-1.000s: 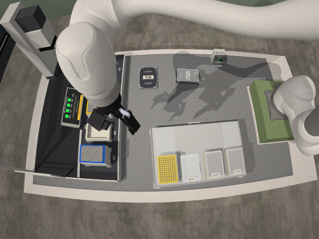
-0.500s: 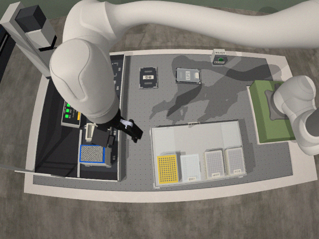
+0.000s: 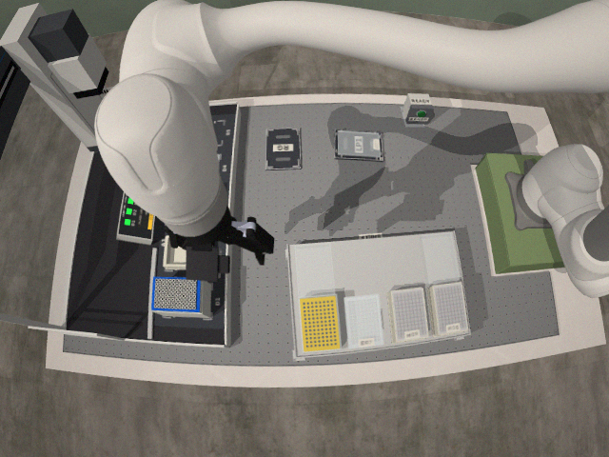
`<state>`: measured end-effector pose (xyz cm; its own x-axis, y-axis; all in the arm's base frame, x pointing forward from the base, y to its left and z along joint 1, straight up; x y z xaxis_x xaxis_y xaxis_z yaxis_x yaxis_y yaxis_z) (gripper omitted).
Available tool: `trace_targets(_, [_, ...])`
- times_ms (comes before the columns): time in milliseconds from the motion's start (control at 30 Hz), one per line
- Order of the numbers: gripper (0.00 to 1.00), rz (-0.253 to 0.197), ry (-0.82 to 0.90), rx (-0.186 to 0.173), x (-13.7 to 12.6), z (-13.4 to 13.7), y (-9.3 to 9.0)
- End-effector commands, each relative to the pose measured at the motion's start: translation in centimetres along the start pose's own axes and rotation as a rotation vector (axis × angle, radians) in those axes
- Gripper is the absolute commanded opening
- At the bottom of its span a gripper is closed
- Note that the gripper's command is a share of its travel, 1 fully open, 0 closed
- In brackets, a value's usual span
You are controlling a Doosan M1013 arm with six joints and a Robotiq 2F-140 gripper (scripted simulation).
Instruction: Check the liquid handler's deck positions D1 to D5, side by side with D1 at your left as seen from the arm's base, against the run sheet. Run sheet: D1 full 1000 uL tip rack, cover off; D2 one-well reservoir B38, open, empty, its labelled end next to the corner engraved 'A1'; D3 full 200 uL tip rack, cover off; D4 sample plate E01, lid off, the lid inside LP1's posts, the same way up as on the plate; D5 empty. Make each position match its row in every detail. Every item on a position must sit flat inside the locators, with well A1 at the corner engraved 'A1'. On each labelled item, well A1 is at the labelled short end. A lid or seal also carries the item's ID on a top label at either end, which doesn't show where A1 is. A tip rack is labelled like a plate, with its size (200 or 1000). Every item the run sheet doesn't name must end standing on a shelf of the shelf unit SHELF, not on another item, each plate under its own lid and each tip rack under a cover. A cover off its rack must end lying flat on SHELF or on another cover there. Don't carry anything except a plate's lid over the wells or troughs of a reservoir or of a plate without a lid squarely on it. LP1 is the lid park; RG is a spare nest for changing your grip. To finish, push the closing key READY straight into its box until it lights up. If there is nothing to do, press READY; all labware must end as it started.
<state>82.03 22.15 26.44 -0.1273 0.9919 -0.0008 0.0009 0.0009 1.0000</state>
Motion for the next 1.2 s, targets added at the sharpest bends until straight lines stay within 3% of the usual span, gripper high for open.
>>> trace_targets(0, [0.79, 0.001, 0.051, -0.002, 0.0, 0.0, 0.1])
trace_targets(600, [0.79, 0.000, 0.369, -0.002, 0.0, 0.0, 0.1])
trace_targets(867, [0.79, 0.000, 0.529, -0.002, 4.0, 0.4, 0.1])
trace_targets(1167, [0.79, 0.000, 0.669, -0.002, 4.1, 0.4, 0.1])
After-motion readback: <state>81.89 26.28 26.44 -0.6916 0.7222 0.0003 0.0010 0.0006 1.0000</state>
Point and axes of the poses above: the point where the finger pads meet when closed, its own y axis back along the fingers, its own z axis across the jaws, x = y × z, the point moved 1 cm from there along y, back along the fingers, and after that the axes turned 10 degrees about y, right-handed, at the moved point
